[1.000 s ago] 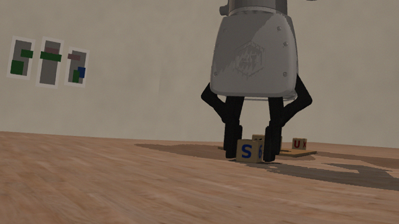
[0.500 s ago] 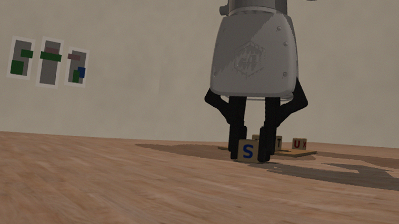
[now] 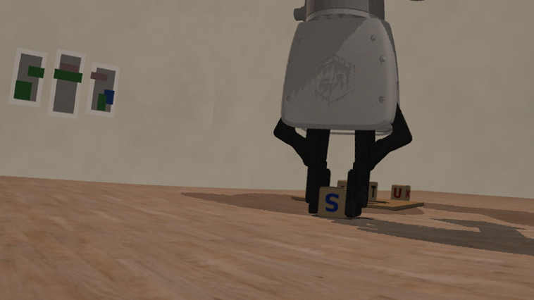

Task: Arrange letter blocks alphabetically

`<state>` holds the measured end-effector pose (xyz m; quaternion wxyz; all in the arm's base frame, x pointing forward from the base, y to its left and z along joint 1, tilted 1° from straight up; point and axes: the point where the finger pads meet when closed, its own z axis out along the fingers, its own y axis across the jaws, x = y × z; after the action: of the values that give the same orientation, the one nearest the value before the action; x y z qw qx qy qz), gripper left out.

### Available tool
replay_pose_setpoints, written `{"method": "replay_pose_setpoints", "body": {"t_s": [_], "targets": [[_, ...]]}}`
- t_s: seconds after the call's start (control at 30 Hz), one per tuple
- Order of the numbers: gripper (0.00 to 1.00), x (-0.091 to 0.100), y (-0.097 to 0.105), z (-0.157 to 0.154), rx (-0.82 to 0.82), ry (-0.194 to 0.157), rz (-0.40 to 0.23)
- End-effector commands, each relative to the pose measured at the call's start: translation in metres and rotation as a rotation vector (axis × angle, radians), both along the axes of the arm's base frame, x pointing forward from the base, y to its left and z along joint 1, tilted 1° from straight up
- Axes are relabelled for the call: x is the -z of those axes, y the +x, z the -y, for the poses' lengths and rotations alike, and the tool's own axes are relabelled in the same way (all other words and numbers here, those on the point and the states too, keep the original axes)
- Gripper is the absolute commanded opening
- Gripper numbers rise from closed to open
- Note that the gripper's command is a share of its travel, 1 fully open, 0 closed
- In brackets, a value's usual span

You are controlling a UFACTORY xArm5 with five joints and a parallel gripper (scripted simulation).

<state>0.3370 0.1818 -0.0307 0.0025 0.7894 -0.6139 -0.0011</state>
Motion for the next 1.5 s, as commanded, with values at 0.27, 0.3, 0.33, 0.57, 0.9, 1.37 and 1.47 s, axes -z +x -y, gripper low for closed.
{"method": "replay_pose_setpoints", "body": {"t_s": [0.27, 0.3, 0.33, 0.57, 0.9, 1.37, 1.47], "targets": [[0.21, -0.001, 0.001, -0.001, 0.000, 0.001, 0.003], [0.21, -0.001, 0.001, -0.001, 0.000, 0.001, 0.003], [0.21, -0.001, 0.001, -0.001, 0.000, 0.001, 0.003], [0.21, -0.001, 0.001, -0.001, 0.000, 0.001, 0.003], [0.21, -0.034, 0.001, -0.001, 0.000, 0.001, 0.003], [0.21, -0.099, 0.001, -0.002, 0.000, 0.001, 0.003], [0.21, -0.100, 0.001, -0.002, 0.000, 0.001, 0.003]]}}
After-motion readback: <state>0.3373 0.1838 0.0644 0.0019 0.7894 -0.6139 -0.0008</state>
